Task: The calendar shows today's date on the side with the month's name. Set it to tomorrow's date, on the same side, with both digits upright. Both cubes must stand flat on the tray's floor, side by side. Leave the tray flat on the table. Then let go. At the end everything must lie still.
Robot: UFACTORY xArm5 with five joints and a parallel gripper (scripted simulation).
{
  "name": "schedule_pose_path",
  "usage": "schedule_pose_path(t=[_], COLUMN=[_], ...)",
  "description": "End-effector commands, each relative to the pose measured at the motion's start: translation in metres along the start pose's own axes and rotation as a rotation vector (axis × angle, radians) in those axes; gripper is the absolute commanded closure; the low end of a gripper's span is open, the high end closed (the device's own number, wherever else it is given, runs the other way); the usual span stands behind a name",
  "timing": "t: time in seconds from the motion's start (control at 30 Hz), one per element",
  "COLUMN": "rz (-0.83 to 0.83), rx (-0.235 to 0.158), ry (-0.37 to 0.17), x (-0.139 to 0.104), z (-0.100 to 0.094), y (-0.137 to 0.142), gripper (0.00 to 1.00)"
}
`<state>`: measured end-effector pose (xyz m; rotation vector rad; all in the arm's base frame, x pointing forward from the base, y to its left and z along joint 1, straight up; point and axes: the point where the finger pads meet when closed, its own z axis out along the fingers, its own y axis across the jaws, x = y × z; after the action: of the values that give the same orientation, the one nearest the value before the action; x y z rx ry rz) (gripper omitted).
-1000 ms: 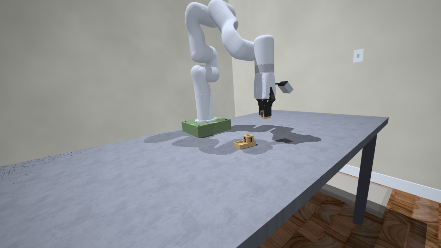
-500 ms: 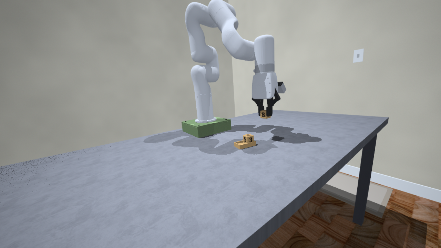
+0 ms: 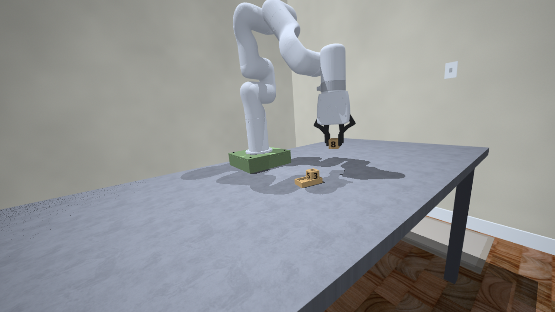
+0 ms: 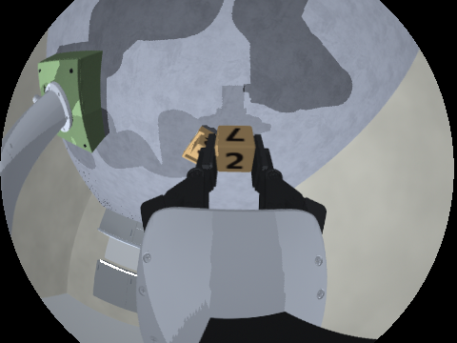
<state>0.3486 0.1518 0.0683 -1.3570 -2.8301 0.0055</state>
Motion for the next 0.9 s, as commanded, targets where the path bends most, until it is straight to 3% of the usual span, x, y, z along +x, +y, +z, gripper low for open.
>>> schedule_pose_path(t=[0.0, 0.87], rz=[-0.174, -0.849], rx=[-0.003, -0.003], ry=[-0.001, -0.002], x=[-0.0004, -0.0004], z=[-0.0012, -0.0014], y=[0.0015, 0.0030], gripper=[0.71, 0.71])
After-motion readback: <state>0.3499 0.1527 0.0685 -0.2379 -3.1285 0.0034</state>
